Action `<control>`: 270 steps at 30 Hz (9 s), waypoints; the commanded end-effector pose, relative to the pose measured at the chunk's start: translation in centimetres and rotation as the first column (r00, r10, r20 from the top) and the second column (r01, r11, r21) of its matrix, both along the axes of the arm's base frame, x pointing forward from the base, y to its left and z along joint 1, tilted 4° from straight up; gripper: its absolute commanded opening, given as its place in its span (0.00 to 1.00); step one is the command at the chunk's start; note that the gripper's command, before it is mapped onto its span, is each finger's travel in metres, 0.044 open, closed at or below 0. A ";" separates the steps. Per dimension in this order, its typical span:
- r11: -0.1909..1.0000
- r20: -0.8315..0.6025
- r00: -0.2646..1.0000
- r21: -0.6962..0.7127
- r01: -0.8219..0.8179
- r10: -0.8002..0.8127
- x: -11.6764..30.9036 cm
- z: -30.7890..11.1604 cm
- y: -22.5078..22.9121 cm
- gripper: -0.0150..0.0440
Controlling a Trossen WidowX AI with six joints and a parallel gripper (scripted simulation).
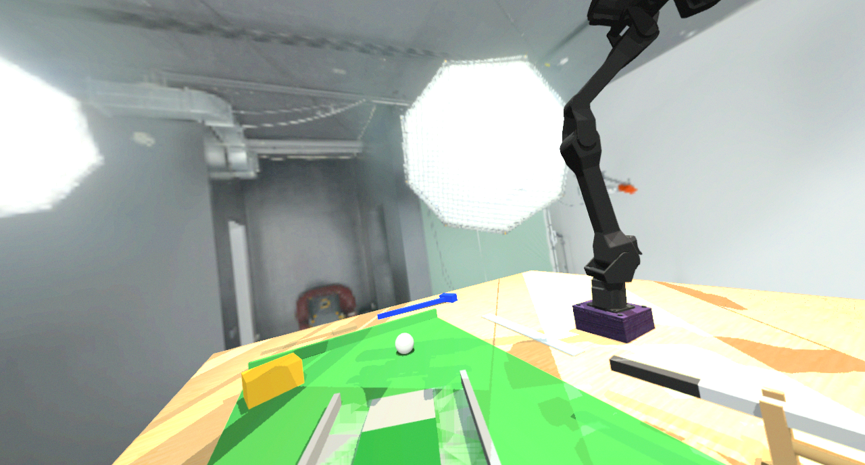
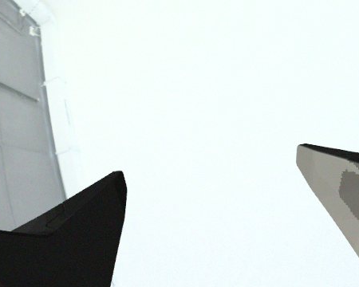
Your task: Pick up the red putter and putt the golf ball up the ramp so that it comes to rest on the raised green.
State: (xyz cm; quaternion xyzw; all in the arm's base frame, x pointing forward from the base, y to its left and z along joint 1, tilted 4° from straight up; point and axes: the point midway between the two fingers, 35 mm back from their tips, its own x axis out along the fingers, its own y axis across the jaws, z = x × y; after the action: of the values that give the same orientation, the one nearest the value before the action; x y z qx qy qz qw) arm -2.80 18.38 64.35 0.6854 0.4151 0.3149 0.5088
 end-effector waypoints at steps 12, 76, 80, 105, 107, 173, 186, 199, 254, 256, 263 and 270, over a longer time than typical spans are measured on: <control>0.980 0.476 0.863 -0.008 0.199 -0.171 -0.6 0.0 5.1 1.00; -0.095 -0.152 -0.458 -0.985 0.144 0.876 25.8 -56.8 0.1 1.00; -0.095 -0.152 -0.458 -0.985 0.144 0.876 25.8 -58.0 0.1 1.00; -0.095 -0.151 -0.458 -0.985 0.144 0.876 25.6 -62.3 0.4 1.00; -0.095 -0.151 -0.458 -0.985 0.144 0.876 25.6 -62.6 0.4 1.00; -0.236 -0.236 0.002 -0.971 0.036 0.972 30.1 -53.1 -9.5 0.25; -0.261 -0.286 0.349 -0.958 -0.118 0.892 31.0 -53.4 -16.4 0.25; -0.227 -0.357 0.645 -0.933 -0.278 0.675 30.2 -53.2 -23.6 0.25; 0.027 -0.493 0.870 -0.870 -0.492 -0.011 23.1 -58.3 -36.0 0.25; 0.027 -0.493 0.870 -0.870 -0.492 -0.011 23.1 -58.6 -36.0 0.25; 0.027 -0.493 0.870 -0.870 -0.492 -0.011 23.0 -59.6 -35.9 0.25; 0.027 -0.494 0.869 -0.869 -0.494 -0.004 23.0 -59.3 -35.8 0.25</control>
State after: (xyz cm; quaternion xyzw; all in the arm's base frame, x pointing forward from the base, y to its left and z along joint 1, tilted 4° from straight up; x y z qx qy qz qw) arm 20.14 -17.43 4.96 0.1165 0.7158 -0.0980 0.6815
